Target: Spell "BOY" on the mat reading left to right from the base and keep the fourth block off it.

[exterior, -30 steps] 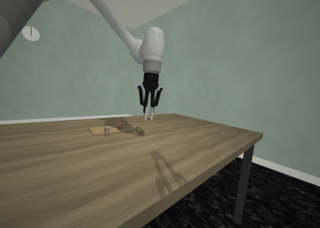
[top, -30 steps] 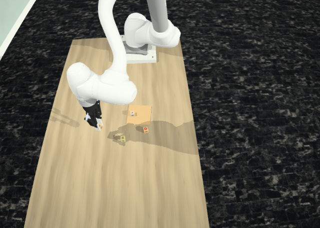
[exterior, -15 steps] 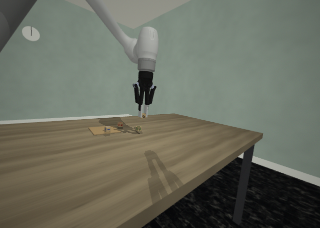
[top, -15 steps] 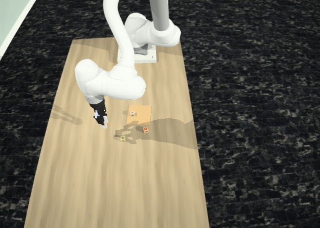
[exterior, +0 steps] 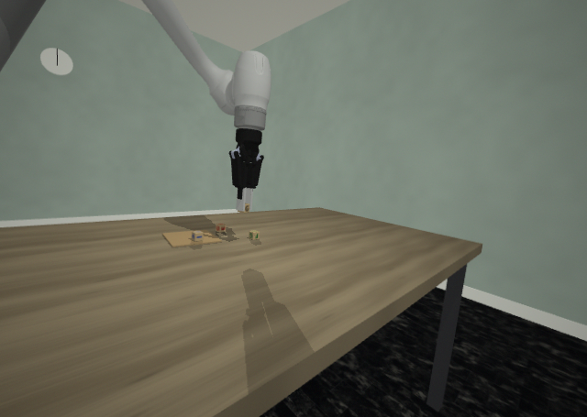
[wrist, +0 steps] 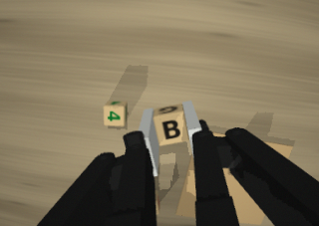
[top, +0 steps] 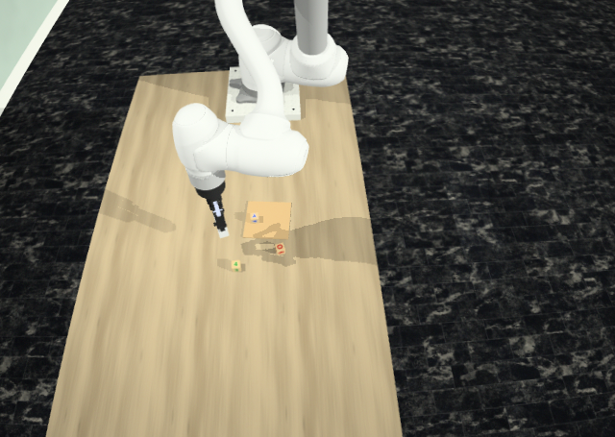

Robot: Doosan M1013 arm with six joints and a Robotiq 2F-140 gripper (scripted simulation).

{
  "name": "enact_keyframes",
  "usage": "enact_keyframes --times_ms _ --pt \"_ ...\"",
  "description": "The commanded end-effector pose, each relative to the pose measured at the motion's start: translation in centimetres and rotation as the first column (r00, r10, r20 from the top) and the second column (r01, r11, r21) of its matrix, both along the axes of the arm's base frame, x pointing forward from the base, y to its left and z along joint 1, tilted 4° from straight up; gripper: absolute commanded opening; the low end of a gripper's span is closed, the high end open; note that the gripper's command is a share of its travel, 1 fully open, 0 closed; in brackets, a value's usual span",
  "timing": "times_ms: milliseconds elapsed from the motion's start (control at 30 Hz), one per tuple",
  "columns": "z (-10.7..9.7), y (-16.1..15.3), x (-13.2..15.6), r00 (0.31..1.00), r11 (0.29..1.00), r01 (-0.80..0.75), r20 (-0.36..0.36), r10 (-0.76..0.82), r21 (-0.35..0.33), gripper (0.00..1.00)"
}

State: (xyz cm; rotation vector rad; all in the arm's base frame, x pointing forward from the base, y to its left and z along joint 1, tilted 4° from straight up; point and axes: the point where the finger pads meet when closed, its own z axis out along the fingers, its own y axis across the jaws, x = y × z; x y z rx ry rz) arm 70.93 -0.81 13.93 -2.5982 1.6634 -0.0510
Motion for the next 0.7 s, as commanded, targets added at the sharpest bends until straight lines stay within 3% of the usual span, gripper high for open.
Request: enact_keyframes --times_ms 0,267,533,600,667 --pt "0.1 1.5 -1.0 0.994 0.994 -0.111 0.009 0.111 -0.004 0.13" --pt "0.1 4.3 -3.1 0.942 0.942 -0.335 0.013 0.335 -0.020 0.13" --pt "0.1 6.8 -5.1 0.845 0.845 -0.533 0.013 0.534 -0.036 0.13" --pt "0.1 6.8 -5.1 0.845 0.845 -0.533 0.013 0.534 -0.036 0.13" --pt "0.1 7.8 -6.0 0.793 0.793 -0.608 0.012 0.609 -0.043 0.13"
